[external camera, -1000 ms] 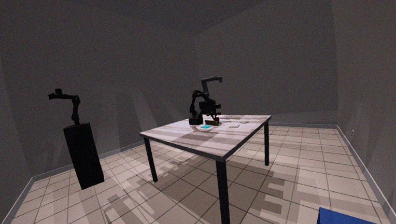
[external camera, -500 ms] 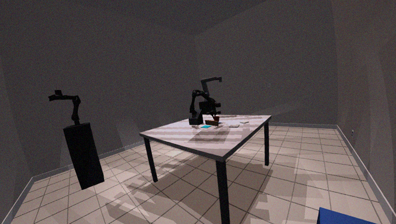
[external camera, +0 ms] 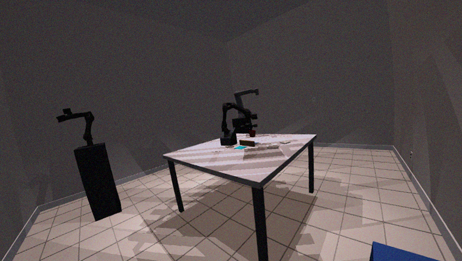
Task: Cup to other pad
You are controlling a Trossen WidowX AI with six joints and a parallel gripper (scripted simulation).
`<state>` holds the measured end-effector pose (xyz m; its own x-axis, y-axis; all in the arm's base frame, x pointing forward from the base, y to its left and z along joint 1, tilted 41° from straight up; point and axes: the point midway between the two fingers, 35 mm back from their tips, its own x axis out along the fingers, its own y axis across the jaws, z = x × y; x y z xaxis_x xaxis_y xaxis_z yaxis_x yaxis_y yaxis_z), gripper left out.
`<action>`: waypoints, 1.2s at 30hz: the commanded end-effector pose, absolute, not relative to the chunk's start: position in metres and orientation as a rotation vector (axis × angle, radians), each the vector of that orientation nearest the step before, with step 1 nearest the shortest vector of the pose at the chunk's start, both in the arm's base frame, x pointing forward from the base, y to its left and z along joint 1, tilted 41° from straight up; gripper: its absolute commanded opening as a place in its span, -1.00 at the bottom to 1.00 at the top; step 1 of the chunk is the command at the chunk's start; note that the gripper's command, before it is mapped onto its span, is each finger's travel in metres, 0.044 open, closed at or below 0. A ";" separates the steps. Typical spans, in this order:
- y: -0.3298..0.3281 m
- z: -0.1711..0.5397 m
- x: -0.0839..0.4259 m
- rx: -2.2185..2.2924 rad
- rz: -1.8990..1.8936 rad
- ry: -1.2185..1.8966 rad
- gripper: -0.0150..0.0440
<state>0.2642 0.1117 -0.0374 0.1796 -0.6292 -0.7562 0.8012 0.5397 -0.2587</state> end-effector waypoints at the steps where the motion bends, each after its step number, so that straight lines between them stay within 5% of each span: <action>1: 0.116 -0.032 0.263 0.222 -1.026 0.949 -0.49; 36: 0.091 -0.012 0.263 0.219 -1.025 0.948 -0.49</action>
<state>0.2643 0.0981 -0.0158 0.1825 -0.6220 -0.7614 0.8047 0.5395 -0.2479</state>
